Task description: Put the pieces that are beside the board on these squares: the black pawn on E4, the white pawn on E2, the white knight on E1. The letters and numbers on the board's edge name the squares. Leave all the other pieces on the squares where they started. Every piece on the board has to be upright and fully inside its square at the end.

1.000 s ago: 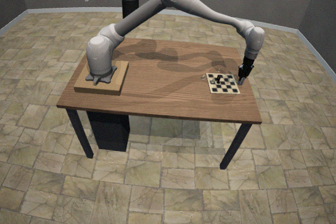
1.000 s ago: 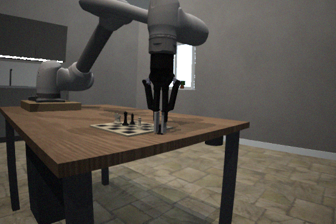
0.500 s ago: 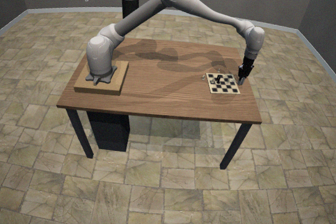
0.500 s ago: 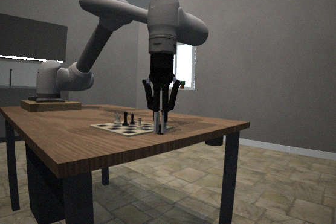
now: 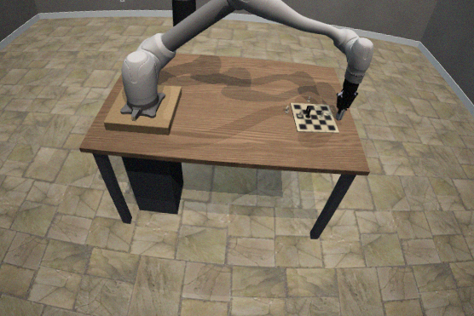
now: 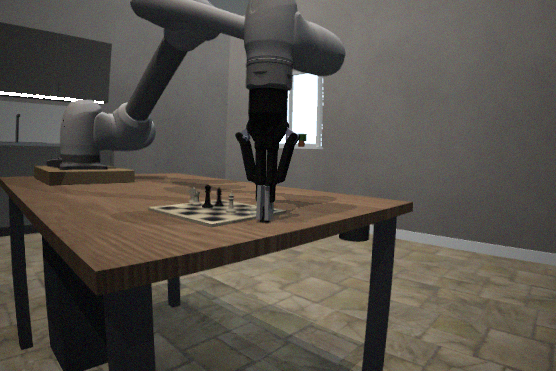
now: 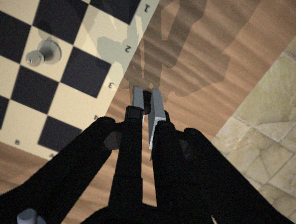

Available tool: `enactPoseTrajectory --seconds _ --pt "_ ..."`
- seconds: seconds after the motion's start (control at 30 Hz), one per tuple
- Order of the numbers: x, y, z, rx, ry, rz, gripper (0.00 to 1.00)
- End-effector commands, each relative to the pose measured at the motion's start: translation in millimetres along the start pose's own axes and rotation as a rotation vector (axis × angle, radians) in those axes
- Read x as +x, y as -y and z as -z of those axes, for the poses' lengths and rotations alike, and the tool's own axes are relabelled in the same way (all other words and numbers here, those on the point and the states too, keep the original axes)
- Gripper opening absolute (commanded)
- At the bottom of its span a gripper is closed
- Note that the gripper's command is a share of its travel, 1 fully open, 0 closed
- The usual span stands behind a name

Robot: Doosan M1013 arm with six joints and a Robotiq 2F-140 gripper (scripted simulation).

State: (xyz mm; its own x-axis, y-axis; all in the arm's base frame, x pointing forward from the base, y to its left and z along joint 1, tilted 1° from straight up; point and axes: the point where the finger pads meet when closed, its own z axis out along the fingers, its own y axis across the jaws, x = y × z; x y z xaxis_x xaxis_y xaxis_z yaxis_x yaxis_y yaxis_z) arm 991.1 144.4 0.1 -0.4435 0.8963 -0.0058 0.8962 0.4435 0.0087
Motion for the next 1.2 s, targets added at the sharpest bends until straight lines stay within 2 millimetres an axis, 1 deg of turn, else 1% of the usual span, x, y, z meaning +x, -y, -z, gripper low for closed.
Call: enactPoseTrajectory --seconds 0.0,0.9,1.0,1.13,1.17 --pt "0 0 0 0.000 0.000 0.000 0.00" --pt "0 0 1 0.000 0.000 0.000 0.00" --pt "0 0 7 0.000 0.000 0.000 0.00" --pt "0 0 29 0.000 0.000 0.000 0.00" --pt "0 0 29 0.000 0.000 0.000 0.00"
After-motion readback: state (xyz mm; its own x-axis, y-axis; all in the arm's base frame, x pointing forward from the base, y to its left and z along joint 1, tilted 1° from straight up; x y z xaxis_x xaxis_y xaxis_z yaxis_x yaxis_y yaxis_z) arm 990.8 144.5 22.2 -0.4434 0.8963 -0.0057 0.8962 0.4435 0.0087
